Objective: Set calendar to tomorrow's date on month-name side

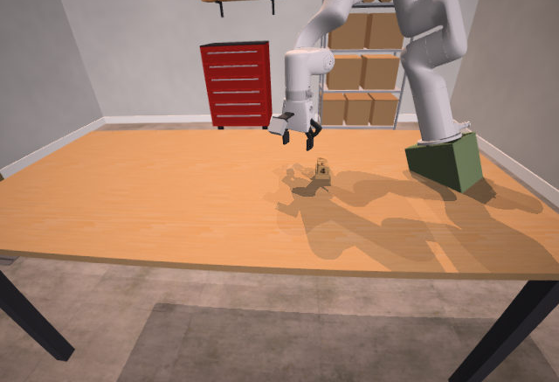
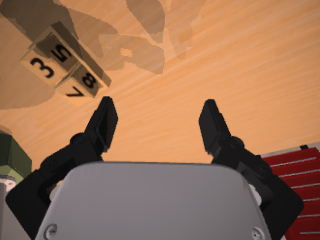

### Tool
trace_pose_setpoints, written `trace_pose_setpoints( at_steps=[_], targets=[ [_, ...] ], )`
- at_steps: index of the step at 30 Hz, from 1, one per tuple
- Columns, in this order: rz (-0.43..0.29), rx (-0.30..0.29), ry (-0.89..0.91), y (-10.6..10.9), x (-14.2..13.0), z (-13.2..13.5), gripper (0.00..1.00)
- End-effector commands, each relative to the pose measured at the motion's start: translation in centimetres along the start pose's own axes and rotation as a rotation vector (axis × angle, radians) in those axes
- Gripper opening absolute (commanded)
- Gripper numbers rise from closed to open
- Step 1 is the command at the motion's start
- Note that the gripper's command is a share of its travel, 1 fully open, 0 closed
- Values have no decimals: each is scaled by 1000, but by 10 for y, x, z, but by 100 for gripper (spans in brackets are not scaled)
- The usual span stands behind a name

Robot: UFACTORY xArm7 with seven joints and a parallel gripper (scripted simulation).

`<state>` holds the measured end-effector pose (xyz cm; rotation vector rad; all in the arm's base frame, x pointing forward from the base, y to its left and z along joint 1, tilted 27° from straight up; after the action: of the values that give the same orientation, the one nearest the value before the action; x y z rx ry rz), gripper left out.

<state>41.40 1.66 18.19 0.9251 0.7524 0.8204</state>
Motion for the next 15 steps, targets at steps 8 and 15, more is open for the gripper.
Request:
trace_pose_setpoints(
  at_steps=[8, 15],
  targets=[
    [3, -2, -247, 1, -2, -6, 100],
    [3, -2, -253, 0, -11, -24, 100]
  ],
)
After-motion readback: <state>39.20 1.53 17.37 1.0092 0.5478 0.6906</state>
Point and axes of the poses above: the point where the finger pads meet when closed, its own y axis back along the fingers, its own z axis across the jaws, x = y × z, the point moved 8 cm from there along y, back along the fingers, and after that the axes turned 5 degrees about y, right-handed, at the moved point
